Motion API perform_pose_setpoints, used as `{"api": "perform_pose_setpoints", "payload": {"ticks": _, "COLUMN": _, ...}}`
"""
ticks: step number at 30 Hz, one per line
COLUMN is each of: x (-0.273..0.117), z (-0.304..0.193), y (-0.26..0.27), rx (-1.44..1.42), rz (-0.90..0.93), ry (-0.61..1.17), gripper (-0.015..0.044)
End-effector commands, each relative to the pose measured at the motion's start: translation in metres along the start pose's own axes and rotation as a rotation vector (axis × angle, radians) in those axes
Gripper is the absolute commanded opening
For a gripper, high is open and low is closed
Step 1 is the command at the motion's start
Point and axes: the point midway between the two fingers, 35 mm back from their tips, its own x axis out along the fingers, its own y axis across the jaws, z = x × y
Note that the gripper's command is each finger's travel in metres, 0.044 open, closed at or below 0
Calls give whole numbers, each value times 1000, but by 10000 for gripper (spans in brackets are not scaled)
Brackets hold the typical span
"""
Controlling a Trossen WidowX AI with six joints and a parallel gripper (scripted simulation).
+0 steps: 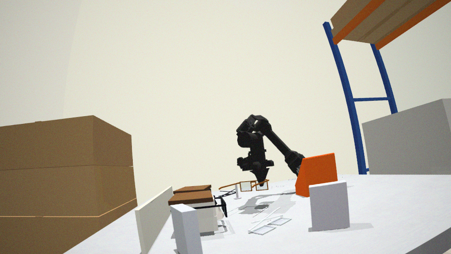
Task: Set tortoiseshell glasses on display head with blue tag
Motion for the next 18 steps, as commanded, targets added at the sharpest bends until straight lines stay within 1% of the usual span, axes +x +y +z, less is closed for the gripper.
{"api": "perform_pose_setpoints", "payload": {"ticks": 1, "x": 7, "z": -1, "y": -1, "rx": -10, "rz": -8, "ry": -3, "gripper": 0}}
{"api": "perform_pose_setpoints", "payload": {"ticks": 18, "x": 23, "z": -1, "y": -2, "rx": -10, "rz": -8, "ry": -4, "gripper": 0}}
